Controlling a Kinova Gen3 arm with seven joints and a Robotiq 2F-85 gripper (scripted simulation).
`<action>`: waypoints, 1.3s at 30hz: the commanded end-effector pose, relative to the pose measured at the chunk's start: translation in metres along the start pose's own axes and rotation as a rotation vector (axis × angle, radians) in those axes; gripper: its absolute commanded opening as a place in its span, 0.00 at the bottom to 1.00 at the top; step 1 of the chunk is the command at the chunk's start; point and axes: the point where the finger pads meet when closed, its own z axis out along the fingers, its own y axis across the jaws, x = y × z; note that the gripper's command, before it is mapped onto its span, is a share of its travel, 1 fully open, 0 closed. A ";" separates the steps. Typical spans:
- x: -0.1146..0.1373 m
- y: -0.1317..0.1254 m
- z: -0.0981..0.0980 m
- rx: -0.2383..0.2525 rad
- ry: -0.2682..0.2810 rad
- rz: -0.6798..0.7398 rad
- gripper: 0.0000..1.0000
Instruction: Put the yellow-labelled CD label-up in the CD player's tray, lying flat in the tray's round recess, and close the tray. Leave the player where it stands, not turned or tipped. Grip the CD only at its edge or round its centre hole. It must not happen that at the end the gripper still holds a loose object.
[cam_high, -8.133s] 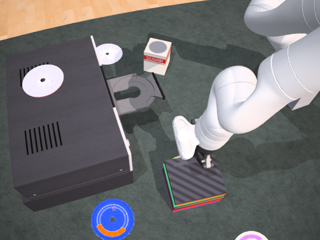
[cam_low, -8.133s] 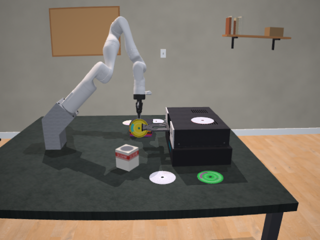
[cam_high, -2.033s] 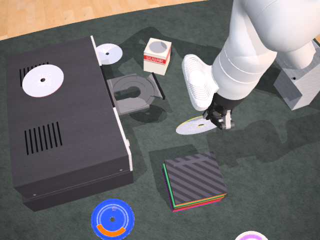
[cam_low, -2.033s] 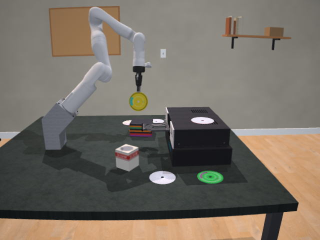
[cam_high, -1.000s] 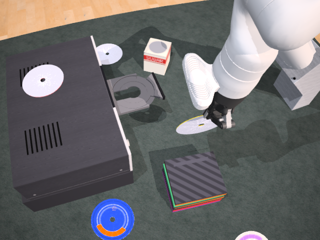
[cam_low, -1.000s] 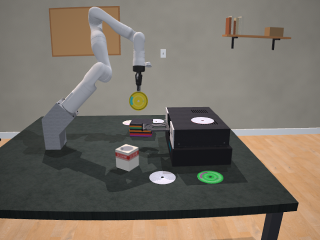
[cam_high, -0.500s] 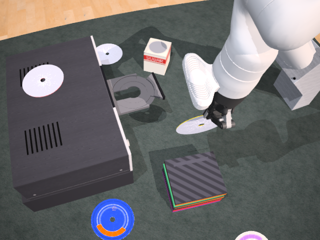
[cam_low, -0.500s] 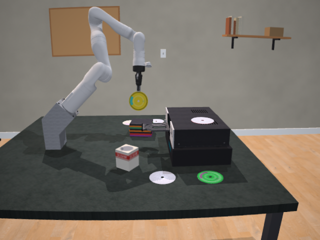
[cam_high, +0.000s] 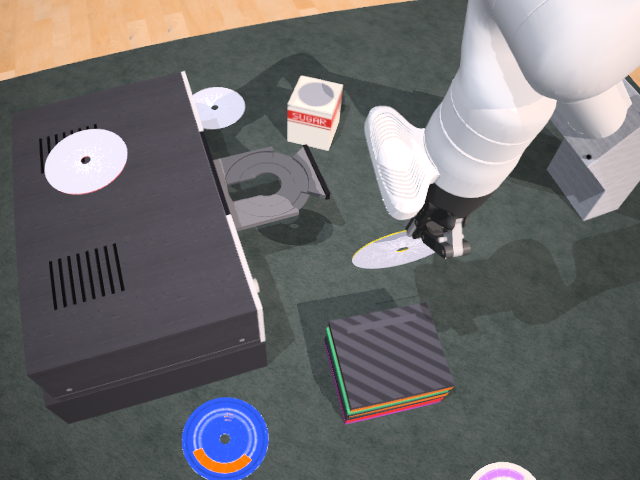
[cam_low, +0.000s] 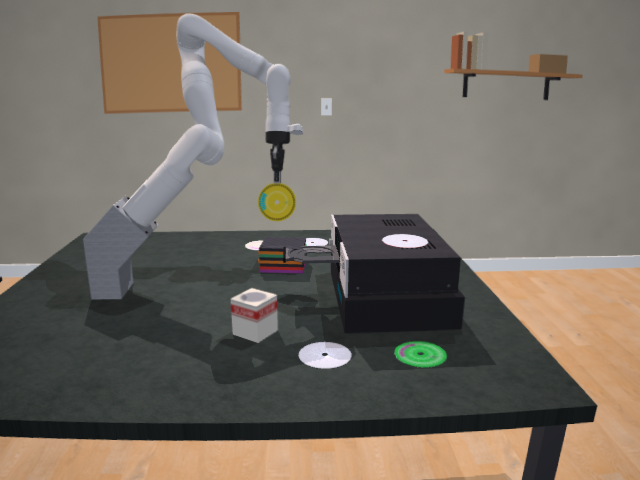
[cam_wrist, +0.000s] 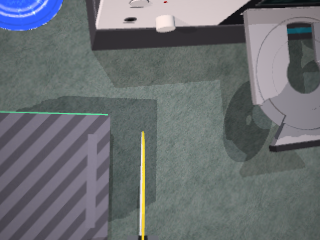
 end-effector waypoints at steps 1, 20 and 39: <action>0.000 0.000 0.000 0.001 0.001 -0.001 0.11; 0.002 0.003 0.000 0.001 0.008 -0.037 0.11; 0.007 0.013 0.003 0.001 0.031 -0.145 0.11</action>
